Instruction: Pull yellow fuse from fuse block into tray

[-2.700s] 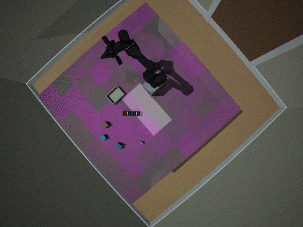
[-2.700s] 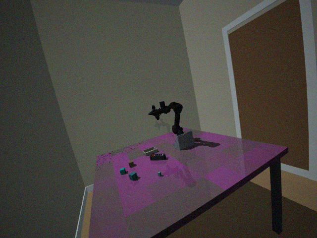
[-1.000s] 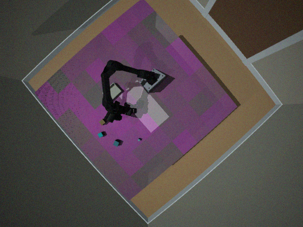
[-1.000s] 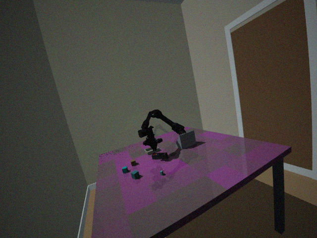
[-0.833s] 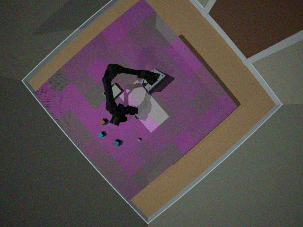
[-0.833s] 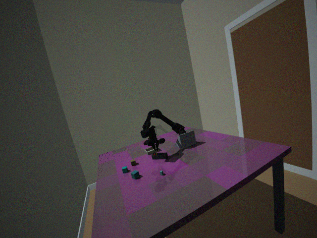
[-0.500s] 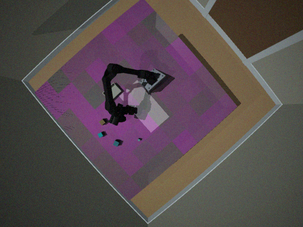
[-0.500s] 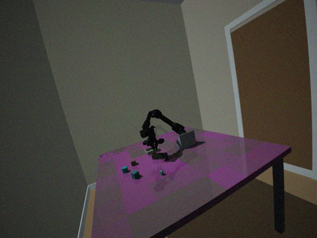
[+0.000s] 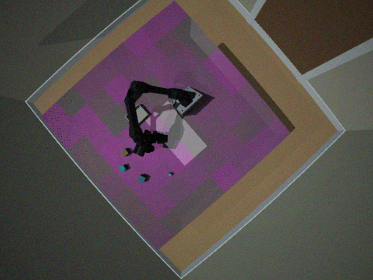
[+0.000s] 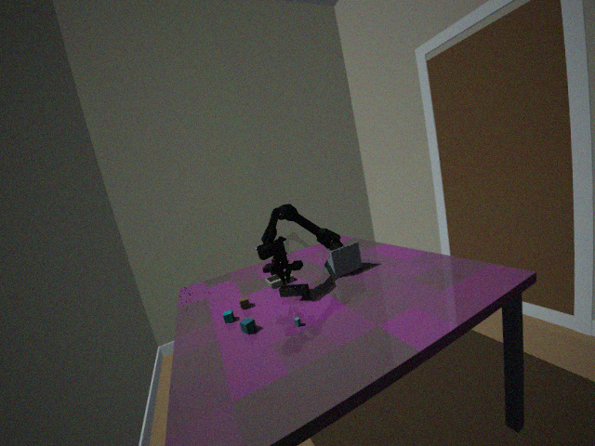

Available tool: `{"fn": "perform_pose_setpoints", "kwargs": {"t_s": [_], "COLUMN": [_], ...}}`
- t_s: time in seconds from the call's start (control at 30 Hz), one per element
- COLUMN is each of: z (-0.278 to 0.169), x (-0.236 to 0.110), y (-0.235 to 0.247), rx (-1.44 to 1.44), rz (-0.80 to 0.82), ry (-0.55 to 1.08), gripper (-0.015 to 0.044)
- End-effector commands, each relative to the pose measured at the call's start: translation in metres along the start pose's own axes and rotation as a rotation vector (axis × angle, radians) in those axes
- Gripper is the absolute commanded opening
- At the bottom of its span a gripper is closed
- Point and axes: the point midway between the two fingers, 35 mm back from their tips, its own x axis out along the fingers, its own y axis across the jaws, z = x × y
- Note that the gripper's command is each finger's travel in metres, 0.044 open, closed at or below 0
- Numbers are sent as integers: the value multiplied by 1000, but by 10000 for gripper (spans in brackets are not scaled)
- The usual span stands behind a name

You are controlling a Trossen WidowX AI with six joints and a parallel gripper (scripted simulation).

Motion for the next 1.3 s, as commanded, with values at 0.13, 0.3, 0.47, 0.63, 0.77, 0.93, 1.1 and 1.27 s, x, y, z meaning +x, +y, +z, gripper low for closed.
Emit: {"fn": "perform_pose_setpoints", "kwargs": {"t_s": [0.13, 0.3, 0.47, 0.63, 0.77, 0.93, 1.1, 1.27], "z": [-1, -1, -1, -1, -1, -1, -2, -2], "x": [9, 13, 14, 14, 14, 18, 23, 24], "y": [0, 1, 1, 1, 1, 1, 1, 1], "rx": [-5, -5, -5, -5, -5, -5, -5, -5], "rz": [-4, -4, -4, -4, -4, -4, -4, -4], "ry": [6, 6, 6, 6, 6, 6, 6, 6], "gripper": [73, 73, 73, 73, 73, 73, 73, 73]}}
